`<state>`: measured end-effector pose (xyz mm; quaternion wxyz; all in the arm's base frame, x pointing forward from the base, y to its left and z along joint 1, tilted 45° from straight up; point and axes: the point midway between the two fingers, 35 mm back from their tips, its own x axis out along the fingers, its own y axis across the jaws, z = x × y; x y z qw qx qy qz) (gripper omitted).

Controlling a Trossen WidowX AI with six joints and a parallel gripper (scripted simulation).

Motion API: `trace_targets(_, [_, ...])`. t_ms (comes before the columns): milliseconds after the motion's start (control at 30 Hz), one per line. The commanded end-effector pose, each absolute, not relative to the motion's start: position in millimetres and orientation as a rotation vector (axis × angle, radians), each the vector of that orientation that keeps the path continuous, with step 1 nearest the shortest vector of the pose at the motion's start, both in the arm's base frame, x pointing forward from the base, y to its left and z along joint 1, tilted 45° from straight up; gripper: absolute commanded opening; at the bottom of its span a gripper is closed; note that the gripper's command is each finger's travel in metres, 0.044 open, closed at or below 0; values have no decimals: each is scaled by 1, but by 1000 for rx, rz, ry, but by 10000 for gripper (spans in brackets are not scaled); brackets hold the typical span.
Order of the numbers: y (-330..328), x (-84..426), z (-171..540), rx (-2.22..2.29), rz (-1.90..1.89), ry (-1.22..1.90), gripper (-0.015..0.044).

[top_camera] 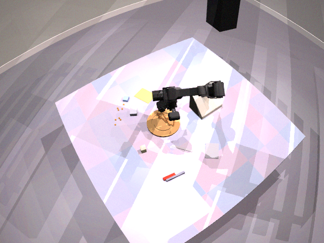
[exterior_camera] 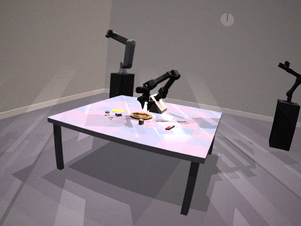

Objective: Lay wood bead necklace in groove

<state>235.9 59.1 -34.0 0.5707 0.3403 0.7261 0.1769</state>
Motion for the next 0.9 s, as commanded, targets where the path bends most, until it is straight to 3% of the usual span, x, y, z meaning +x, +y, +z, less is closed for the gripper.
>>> trace_targets(0, [65,234,-41,803,407,1712,300])
trace_targets(867, [85,231,-61,804,408,1712,144])
